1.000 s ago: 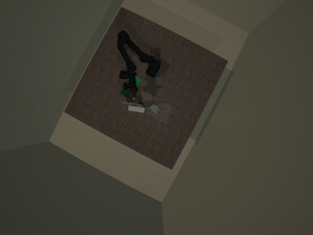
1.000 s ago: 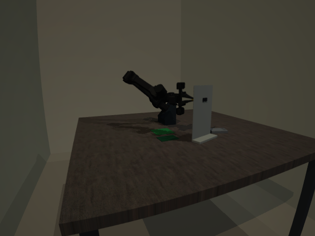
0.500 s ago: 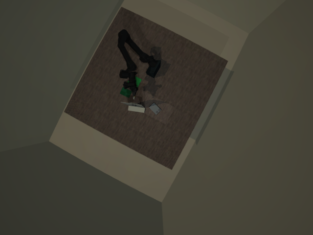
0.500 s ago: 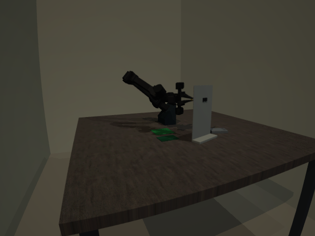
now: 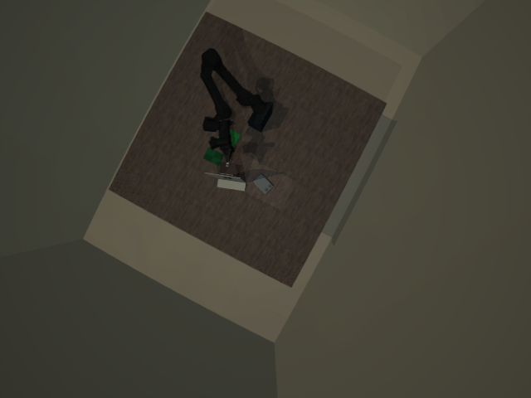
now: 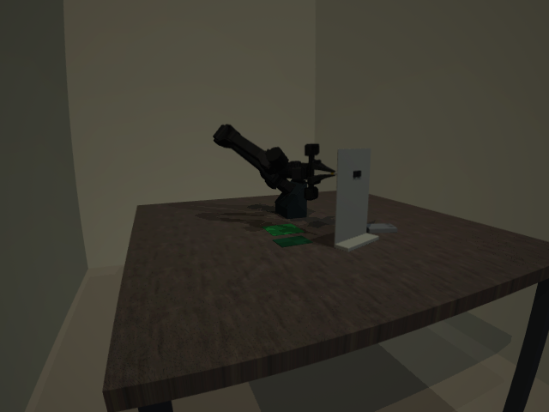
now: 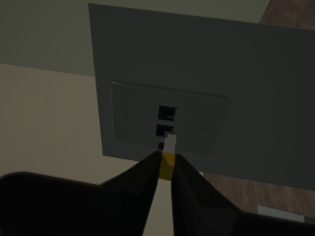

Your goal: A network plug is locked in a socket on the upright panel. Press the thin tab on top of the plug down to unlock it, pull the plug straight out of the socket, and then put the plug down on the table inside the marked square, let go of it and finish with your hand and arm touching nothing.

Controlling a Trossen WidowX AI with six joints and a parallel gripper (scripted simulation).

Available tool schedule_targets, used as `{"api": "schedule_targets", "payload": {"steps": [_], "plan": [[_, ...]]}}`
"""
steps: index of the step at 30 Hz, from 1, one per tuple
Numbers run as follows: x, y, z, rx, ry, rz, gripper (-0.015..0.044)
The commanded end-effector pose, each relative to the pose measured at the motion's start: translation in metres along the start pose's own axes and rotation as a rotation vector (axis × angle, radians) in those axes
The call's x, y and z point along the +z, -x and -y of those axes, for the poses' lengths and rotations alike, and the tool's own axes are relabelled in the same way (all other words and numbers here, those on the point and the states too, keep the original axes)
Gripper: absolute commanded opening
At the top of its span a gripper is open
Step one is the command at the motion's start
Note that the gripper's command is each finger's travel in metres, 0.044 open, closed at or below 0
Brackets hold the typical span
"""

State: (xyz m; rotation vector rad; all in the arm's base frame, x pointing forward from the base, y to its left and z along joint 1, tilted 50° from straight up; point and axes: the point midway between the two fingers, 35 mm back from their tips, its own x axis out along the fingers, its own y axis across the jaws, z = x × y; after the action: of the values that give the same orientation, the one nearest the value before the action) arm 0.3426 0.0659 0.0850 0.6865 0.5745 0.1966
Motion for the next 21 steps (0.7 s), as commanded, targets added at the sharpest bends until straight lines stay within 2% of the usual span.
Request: {"api": "schedule_targets", "payload": {"steps": [1,21], "plan": [[-0.0008,0.0033,-0.001,0.005,0.004,-0.001,0.0],[-0.0025,0.0086,-0.0078,0.0,0.0,-0.001,0.0]]}}
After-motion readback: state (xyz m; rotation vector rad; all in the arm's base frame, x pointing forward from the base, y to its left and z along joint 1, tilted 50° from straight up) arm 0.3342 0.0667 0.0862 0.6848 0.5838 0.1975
